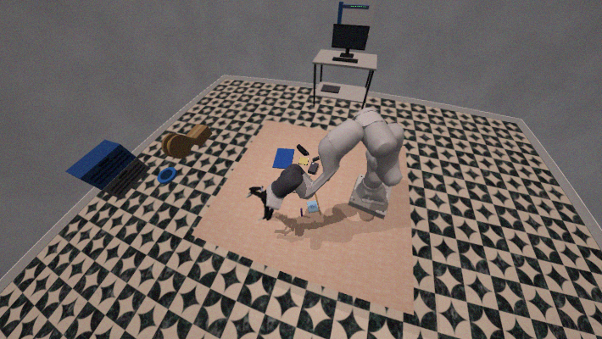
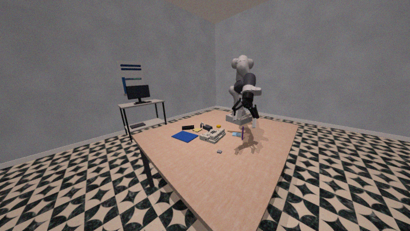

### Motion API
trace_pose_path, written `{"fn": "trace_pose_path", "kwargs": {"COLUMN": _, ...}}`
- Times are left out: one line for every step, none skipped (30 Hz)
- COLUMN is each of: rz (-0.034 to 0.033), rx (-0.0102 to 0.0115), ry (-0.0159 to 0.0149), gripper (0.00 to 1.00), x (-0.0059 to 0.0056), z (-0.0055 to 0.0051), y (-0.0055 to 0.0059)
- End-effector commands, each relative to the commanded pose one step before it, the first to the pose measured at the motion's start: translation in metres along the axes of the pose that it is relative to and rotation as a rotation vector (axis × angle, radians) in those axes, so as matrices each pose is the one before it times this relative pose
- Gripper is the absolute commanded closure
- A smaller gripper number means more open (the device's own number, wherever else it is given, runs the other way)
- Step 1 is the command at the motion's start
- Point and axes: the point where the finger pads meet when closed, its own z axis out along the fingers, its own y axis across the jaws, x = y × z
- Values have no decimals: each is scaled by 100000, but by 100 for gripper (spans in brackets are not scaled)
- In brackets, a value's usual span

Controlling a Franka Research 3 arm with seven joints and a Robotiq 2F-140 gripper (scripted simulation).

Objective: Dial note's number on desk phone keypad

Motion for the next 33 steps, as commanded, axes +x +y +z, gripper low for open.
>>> {"fn": "trace_pose_path", "kwargs": {"rz": 4, "rx": -9, "ry": 18, "gripper": 0, "x": 11, "z": -7, "y": 7}}
{"fn": "trace_pose_path", "kwargs": {"rz": 0, "rx": 0, "ry": 0, "gripper": 0, "x": 0, "z": 0, "y": 0}}
{"fn": "trace_pose_path", "kwargs": {"rz": 0, "rx": 0, "ry": 0, "gripper": 0, "x": 0, "z": 0, "y": 0}}
{"fn": "trace_pose_path", "kwargs": {"rz": 0, "rx": 0, "ry": 0, "gripper": 0, "x": 0, "z": 0, "y": 0}}
{"fn": "trace_pose_path", "kwargs": {"rz": 0, "rx": 0, "ry": 0, "gripper": 0, "x": 0, "z": 0, "y": 0}}
{"fn": "trace_pose_path", "kwargs": {"rz": 0, "rx": 0, "ry": 0, "gripper": 0, "x": 0, "z": 0, "y": 0}}
{"fn": "trace_pose_path", "kwargs": {"rz": 0, "rx": 0, "ry": 0, "gripper": 0, "x": 0, "z": 0, "y": 0}}
{"fn": "trace_pose_path", "kwargs": {"rz": 0, "rx": 0, "ry": 0, "gripper": 0, "x": 0, "z": 0, "y": 0}}
{"fn": "trace_pose_path", "kwargs": {"rz": 0, "rx": 0, "ry": 0, "gripper": 0, "x": 0, "z": 0, "y": 0}}
{"fn": "trace_pose_path", "kwargs": {"rz": 0, "rx": 0, "ry": 0, "gripper": 0, "x": 0, "z": 0, "y": 0}}
{"fn": "trace_pose_path", "kwargs": {"rz": 0, "rx": 0, "ry": 0, "gripper": 0, "x": 0, "z": 0, "y": 0}}
{"fn": "trace_pose_path", "kwargs": {"rz": 0, "rx": 0, "ry": 0, "gripper": 0, "x": 0, "z": 0, "y": 0}}
{"fn": "trace_pose_path", "kwargs": {"rz": 0, "rx": 0, "ry": 0, "gripper": 0, "x": 0, "z": 0, "y": 0}}
{"fn": "trace_pose_path", "kwargs": {"rz": 0, "rx": 0, "ry": 0, "gripper": 0, "x": 0, "z": 0, "y": 0}}
{"fn": "trace_pose_path", "kwargs": {"rz": 0, "rx": 0, "ry": 0, "gripper": 0, "x": 0, "z": 0, "y": 0}}
{"fn": "trace_pose_path", "kwargs": {"rz": 0, "rx": 0, "ry": 0, "gripper": 0, "x": 0, "z": 0, "y": 0}}
{"fn": "trace_pose_path", "kwargs": {"rz": 0, "rx": 0, "ry": 0, "gripper": 0, "x": 0, "z": 0, "y": 0}}
{"fn": "trace_pose_path", "kwargs": {"rz": 61, "rx": -3, "ry": -33, "gripper": 100, "x": -12, "z": -14, "y": 2}}
{"fn": "trace_pose_path", "kwargs": {"rz": 400, "rx": -21, "ry": -216, "gripper": 100, "x": -78, "z": -91, "y": 10}}
{"fn": "trace_pose_path", "kwargs": {"rz": 1000, "rx": -51, "ry": -541, "gripper": 100, "x": -199, "z": -227, "y": 23}}
{"fn": "trace_pose_path", "kwargs": {"rz": 1786, "rx": -82, "ry": -970, "gripper": 100, "x": -366, "z": -405, "y": 36}}
{"fn": "trace_pose_path", "kwargs": {"rz": 2683, "rx": -103, "ry": -1467, "gripper": 100, "x": -574, "z": -605, "y": 42}}
{"fn": "trace_pose_path", "kwargs": {"rz": 3626, "rx": -101, "ry": -2002, "gripper": 100, "x": -826, "z": -808, "y": 37}}
{"fn": "trace_pose_path", "kwargs": {"rz": 4552, "rx": -66, "ry": -2553, "gripper": 100, "x": -1120, "z": -997, "y": 20}}
{"fn": "trace_pose_path", "kwargs": {"rz": 5406, "rx": 8, "ry": -3098, "gripper": 100, "x": -1456, "z": -1153, "y": -7}}
{"fn": "trace_pose_path", "kwargs": {"rz": 6139, "rx": 119, "ry": -3621, "gripper": 100, "x": -1825, "z": -1256, "y": -37}}
{"fn": "trace_pose_path", "kwargs": {"rz": 6710, "rx": 257, "ry": -4107, "gripper": 100, "x": -2213, "z": -1294, "y": -59}}
{"fn": "trace_pose_path", "kwargs": {"rz": 4783, "rx": 420, "ry": -3167, "gripper": 100, "x": -1500, "z": -672, "y": -178}}
{"fn": "trace_pose_path", "kwargs": {"rz": 2311, "rx": -9, "ry": -1370, "gripper": 100, "x": -1108, "z": -549, "y": 166}}
{"fn": "trace_pose_path", "kwargs": {"rz": 0, "rx": 0, "ry": 0, "gripper": 100, "x": 0, "z": 0, "y": 0}}
{"fn": "trace_pose_path", "kwargs": {"rz": 7032, "rx": 554, "ry": -4752, "gripper": 100, "x": -2471, "z": -979, "y": -100}}
{"fn": "trace_pose_path", "kwargs": {"rz": 236, "rx": -4, "ry": -154, "gripper": 100, "x": -476, "z": -140, "y": 96}}
{"fn": "trace_pose_path", "kwargs": {"rz": 0, "rx": 0, "ry": 0, "gripper": 100, "x": 0, "z": 0, "y": 0}}
